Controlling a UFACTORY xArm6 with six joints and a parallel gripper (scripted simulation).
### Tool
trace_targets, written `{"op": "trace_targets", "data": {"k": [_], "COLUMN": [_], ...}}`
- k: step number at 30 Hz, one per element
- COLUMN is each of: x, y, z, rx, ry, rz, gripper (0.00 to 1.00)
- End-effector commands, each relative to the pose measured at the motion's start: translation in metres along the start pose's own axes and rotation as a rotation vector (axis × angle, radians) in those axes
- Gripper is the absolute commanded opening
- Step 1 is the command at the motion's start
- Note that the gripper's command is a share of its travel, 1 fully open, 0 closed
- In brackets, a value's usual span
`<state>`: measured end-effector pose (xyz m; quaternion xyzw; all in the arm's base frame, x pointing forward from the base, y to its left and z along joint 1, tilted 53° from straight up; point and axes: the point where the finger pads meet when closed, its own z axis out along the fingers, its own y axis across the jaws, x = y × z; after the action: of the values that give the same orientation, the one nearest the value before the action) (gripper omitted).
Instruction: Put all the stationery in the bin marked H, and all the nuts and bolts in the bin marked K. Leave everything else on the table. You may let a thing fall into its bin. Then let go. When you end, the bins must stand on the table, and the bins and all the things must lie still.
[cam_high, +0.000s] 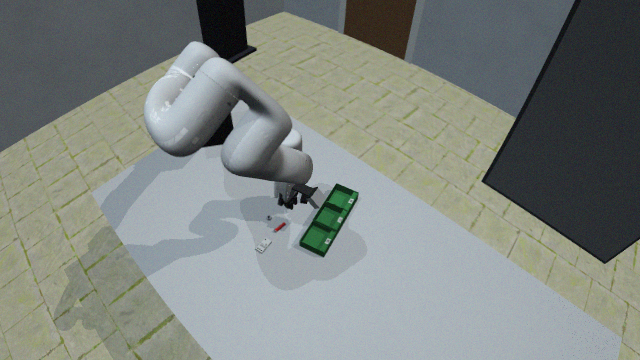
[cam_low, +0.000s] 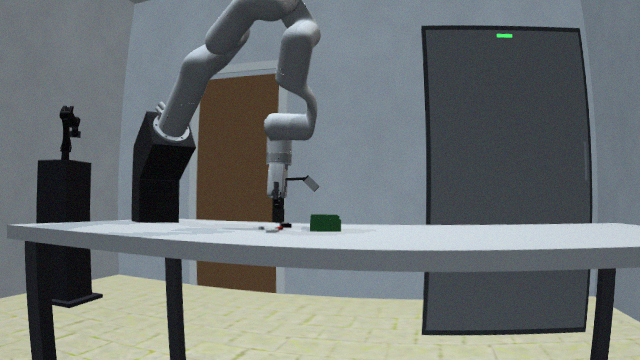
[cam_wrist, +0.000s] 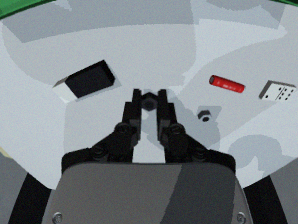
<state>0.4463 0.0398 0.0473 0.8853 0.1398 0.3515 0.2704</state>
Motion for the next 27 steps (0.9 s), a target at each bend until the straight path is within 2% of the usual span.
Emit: {"op": "trace_targets", "data": {"k": [1,4,11,27], "x": [0.001,0.001,0.001,0.001], "y": [0.0,0.0,0.0,0.0], "z": [-0.017,-0.021,-0.044,-0.044], "rx": [0.0,0.0,0.0,0.0], "ry": [0.001,0.001,0.001,0.001], "rz": [0.0,0.0,0.0,0.0], "gripper": [0.0,0.0,0.0,0.0]}}
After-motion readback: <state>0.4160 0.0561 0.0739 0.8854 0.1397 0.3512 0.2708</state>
